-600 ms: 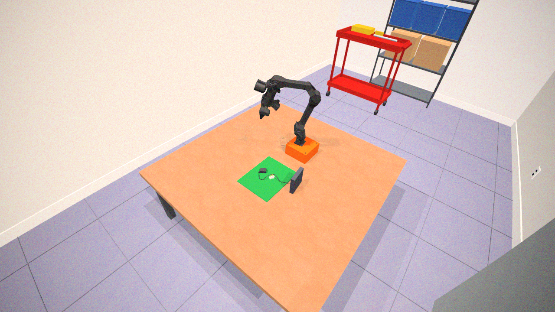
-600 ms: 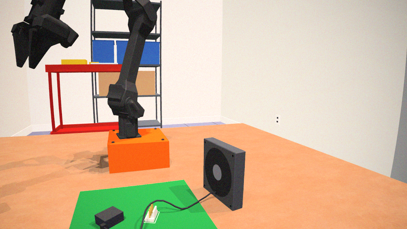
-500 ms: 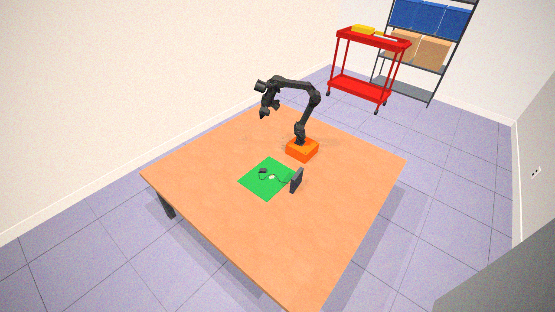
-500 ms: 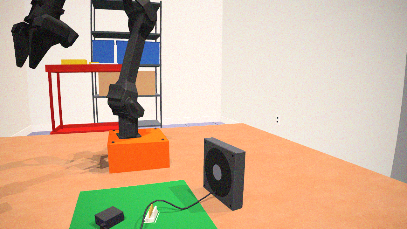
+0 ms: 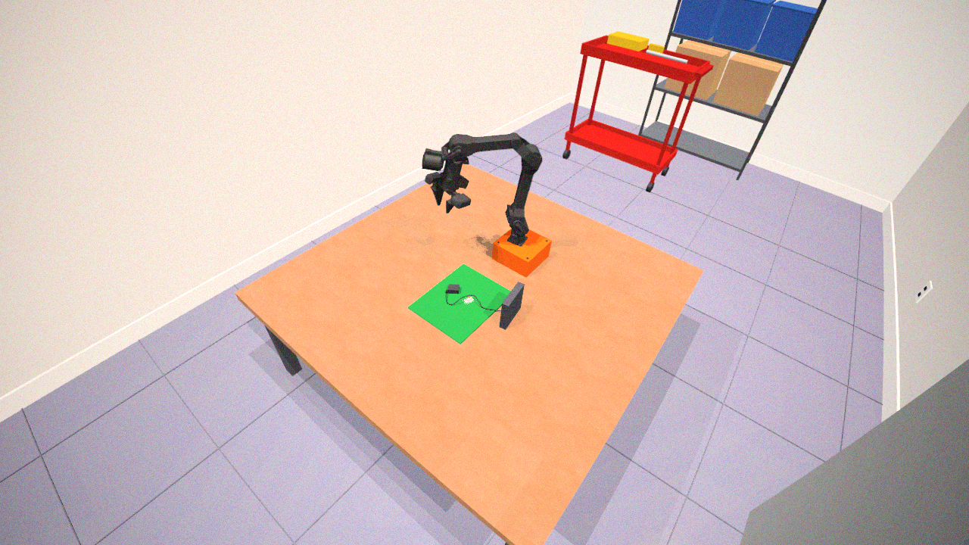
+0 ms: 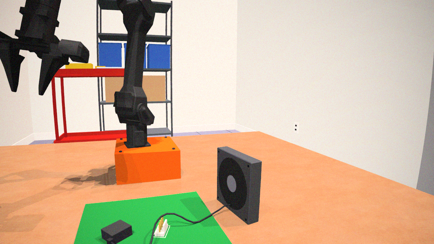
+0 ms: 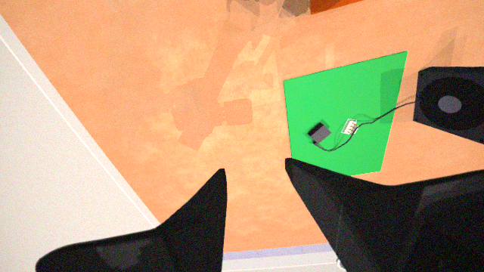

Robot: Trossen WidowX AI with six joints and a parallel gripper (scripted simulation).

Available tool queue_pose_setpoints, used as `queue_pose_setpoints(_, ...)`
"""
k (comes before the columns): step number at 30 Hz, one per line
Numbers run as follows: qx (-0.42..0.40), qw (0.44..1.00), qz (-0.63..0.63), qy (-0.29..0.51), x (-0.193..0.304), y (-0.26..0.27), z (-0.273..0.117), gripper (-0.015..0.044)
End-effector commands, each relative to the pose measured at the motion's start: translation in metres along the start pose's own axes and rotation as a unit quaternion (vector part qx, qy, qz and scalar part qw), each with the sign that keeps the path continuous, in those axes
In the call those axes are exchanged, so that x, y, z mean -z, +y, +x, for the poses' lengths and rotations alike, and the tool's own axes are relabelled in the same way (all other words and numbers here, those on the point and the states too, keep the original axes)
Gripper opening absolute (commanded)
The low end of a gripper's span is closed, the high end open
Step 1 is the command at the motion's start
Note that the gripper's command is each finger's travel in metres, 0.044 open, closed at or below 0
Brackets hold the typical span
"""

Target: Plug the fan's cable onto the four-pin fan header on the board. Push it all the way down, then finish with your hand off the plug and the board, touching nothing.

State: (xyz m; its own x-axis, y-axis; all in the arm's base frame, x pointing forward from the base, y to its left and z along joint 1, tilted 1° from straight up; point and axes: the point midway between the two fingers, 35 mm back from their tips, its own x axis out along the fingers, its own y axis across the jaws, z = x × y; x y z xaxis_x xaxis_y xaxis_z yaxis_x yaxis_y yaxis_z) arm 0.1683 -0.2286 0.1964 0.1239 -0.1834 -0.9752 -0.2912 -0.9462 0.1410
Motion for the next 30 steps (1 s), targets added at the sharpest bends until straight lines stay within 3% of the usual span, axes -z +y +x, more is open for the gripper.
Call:
queue_pose_setpoints(1,0.072,0.935,-0.347,-0.005,0.042,-0.04,0.041,0.021)
queue_pose_setpoints(12,0.139,0.745,-0.652,0.021,0.071,-0.091,0.082,0.021)
queue_pose_setpoints(25,0.198,0.4,-0.89,0.09,0.088,-0.161,0.131,0.021)
queue_pose_setpoints(30,0.201,0.382,-0.897,0.094,0.088,-0.165,0.133,0.021)
